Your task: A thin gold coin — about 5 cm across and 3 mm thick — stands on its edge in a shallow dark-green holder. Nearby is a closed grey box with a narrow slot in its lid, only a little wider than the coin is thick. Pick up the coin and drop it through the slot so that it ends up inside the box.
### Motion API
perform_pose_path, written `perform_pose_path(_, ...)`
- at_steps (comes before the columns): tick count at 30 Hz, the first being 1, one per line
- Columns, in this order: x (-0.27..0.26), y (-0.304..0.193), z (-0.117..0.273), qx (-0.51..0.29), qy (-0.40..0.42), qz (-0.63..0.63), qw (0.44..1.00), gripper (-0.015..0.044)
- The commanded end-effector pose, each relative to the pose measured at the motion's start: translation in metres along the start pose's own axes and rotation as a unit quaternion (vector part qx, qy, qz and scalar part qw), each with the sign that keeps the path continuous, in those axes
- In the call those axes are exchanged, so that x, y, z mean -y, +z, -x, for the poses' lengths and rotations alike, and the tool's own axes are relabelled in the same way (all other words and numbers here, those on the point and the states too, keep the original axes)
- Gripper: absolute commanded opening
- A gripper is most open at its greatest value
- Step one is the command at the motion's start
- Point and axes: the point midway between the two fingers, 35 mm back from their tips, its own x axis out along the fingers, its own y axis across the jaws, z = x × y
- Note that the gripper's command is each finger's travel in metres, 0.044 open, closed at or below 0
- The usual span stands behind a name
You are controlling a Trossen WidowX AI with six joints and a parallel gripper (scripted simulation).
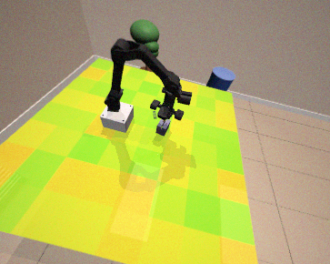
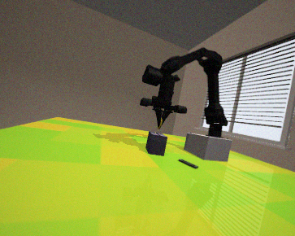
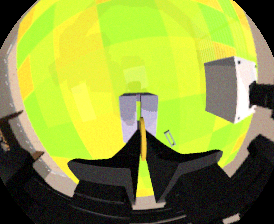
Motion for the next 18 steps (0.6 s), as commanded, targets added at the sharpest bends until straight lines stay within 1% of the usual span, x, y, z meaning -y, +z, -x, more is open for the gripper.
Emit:
perform_pose_path(1, -0.0025, 0.0008, 0.0014, 0.0, 0.001, 0.003, 1.0, 0.0004)
perform_pose_path(18, -0.0003, -0.0002, -0.0028, 0.0, 0.0, 0.0, 1.0, 0.0)
